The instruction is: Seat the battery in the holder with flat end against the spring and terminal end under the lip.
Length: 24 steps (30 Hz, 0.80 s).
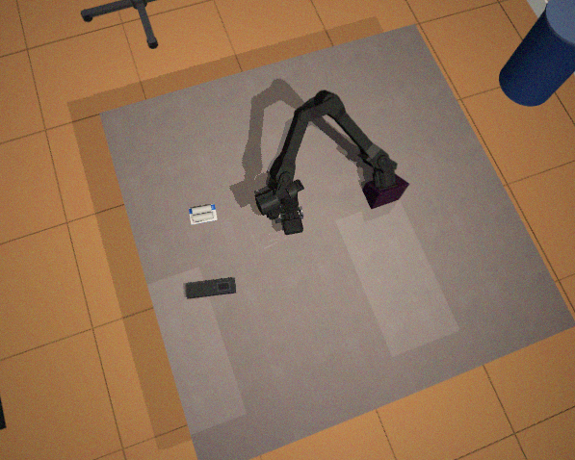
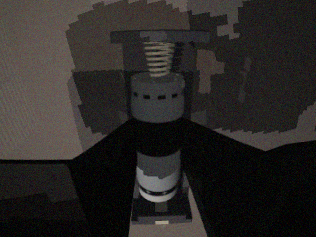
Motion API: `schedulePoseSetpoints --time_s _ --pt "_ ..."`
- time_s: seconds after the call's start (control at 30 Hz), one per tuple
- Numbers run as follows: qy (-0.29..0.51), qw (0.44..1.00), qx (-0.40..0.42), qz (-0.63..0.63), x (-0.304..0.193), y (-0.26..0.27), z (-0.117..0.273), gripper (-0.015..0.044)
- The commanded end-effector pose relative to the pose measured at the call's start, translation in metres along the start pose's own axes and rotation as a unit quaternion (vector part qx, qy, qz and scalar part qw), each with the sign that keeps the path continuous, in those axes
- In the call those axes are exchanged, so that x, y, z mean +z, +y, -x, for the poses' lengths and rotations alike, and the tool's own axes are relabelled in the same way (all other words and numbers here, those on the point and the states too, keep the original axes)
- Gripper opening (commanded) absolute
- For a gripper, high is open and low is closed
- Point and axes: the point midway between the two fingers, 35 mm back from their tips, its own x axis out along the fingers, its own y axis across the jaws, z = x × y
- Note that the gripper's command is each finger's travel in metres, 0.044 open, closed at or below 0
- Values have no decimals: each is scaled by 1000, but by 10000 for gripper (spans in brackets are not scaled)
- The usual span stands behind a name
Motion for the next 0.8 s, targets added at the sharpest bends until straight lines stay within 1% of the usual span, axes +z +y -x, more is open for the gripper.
schedulePoseSetpoints --time_s 0.0,0.77 --pt "-3 1000 -1 3 -3 -1 0 77" --pt "-7 1000 1 3 -7 -2 1 77"
